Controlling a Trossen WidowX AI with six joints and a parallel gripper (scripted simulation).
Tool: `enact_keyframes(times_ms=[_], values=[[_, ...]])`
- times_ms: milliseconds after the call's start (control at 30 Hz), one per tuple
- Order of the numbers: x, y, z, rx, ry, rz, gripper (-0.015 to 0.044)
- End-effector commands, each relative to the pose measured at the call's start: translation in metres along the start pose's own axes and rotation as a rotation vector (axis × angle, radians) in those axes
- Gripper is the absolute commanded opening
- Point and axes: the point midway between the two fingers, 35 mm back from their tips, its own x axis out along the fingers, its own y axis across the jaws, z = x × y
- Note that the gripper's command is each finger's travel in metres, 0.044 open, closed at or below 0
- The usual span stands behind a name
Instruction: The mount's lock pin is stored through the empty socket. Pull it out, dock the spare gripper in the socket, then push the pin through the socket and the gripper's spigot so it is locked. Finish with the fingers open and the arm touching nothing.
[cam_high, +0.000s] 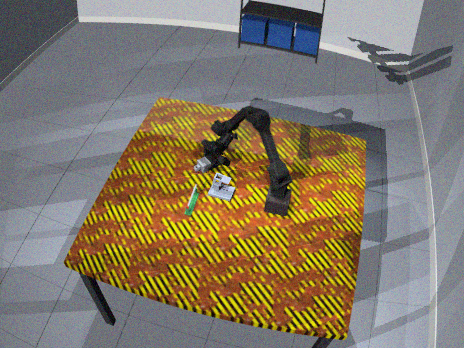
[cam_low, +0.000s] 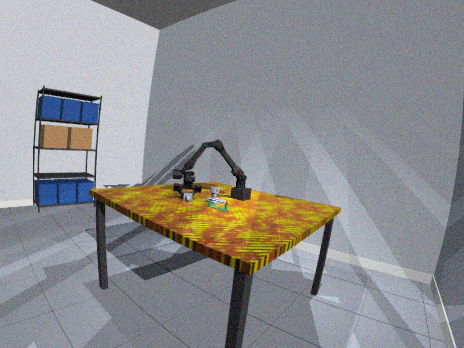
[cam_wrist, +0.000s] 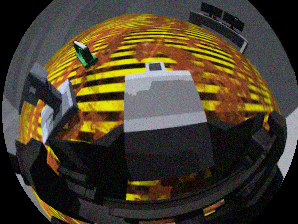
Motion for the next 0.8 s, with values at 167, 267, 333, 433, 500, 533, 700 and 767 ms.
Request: enact_keyframes(times_ms=[167, 267, 333, 433, 500, 533, 700, 767], values=[[-0.018, -0.004, 0.018, -0.004, -0.004, -0.001, 0.0000], [-0.030, -0.005, 0.031, -0.004, -0.004, -0.001, 0.0000], [-0.039, -0.005, 0.040, -0.004, -0.004, -0.001, 0.0000], [-0.052, -0.005, 0.053, -0.004, -0.005, -0.001, 0.0000], [-0.061, -0.004, 0.061, -0.004, -0.005, -0.001, 0.0000], [-0.065, -0.004, 0.066, -0.004, -0.005, -0.001, 0.0000], [-0.084, -0.001, 0.084, -0.004, -0.005, -0.001, 0.0000], [-0.085, 0.000, 0.085, -0.004, -0.005, -0.001, 0.0000]])
